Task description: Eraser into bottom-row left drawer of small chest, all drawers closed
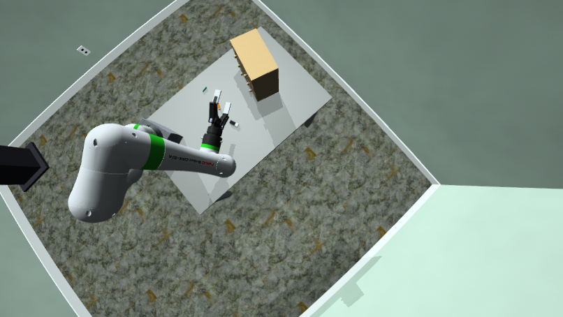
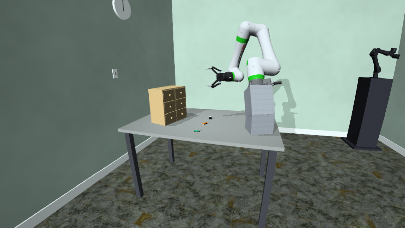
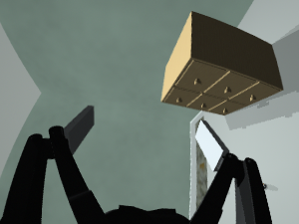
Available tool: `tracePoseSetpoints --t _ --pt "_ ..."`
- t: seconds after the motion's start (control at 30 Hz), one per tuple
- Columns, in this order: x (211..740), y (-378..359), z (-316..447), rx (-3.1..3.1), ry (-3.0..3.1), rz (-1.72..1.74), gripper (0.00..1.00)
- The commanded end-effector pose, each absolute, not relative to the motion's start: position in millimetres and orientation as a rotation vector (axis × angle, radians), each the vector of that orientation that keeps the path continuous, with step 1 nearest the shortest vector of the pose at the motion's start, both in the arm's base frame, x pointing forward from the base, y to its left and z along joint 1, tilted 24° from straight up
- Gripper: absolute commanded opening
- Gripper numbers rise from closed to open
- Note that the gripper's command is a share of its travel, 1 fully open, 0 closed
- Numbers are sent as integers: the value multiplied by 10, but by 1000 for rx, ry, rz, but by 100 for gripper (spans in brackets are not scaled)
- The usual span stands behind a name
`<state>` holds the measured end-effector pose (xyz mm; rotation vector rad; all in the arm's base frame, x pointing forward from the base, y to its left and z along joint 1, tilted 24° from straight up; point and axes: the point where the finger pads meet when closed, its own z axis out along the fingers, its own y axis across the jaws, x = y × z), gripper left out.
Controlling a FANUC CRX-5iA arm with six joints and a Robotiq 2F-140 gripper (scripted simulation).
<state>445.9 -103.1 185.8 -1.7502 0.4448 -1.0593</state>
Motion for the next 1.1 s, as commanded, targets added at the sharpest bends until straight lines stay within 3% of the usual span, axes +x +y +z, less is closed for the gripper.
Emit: tracePoseSetpoints --t 0.0,0.17,0.37,0.43,1.07 --pt "4406 -657 1626 -1790 430 -875 100" --pt "4108 -95 1213 -1891 403 -536 100" --pt "3979 63 1073 -1932 394 -418 100" --pt "3696 313 799 -2030 376 -180 100" --pt "3013 414 115 -2521 310 490 100"
